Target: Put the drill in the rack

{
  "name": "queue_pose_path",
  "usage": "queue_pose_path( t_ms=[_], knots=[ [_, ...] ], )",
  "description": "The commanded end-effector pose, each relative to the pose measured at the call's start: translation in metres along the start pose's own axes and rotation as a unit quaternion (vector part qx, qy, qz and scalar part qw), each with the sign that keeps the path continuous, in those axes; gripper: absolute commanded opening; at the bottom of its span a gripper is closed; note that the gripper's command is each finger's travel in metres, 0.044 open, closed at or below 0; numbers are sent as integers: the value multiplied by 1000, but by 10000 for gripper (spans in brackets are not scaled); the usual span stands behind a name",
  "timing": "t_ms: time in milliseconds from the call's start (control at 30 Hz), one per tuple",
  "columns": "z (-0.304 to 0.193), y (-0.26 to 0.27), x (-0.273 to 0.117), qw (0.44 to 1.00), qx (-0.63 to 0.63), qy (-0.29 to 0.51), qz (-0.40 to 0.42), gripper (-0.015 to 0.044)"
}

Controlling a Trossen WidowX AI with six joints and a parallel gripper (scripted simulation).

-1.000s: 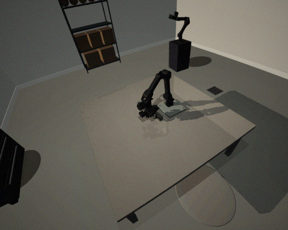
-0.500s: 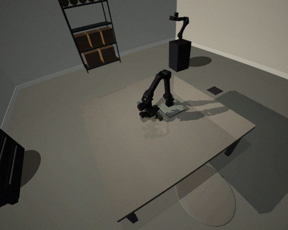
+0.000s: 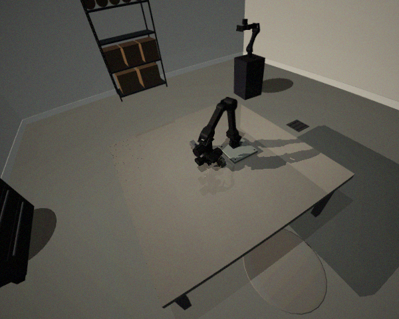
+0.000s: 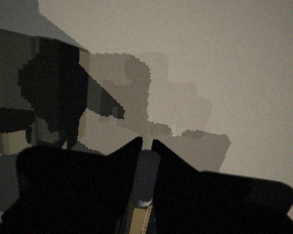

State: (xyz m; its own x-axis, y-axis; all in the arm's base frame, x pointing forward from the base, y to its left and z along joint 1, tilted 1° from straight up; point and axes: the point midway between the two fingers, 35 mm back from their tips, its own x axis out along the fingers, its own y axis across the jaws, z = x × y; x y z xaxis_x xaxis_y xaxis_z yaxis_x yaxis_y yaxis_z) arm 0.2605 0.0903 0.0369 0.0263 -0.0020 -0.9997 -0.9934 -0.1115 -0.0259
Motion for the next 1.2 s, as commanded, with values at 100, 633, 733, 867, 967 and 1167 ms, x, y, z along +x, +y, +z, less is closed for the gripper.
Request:
queue_pose_path(
  t_ms=[100,633,733,867,967,1167],
  knots=[
    [12,-2,1,1000,3,-1,-1,0],
    [9,0,1,1000,1,0,0,341],
    [7,0,2,1000,3,0,-1,420],
    [5,0,3,1000,3,0,-1,440],
    [3,-1,4,1000,3,0,-1,440],
    [2,-2,4,1000,3,0,-1,440]
  ],
)
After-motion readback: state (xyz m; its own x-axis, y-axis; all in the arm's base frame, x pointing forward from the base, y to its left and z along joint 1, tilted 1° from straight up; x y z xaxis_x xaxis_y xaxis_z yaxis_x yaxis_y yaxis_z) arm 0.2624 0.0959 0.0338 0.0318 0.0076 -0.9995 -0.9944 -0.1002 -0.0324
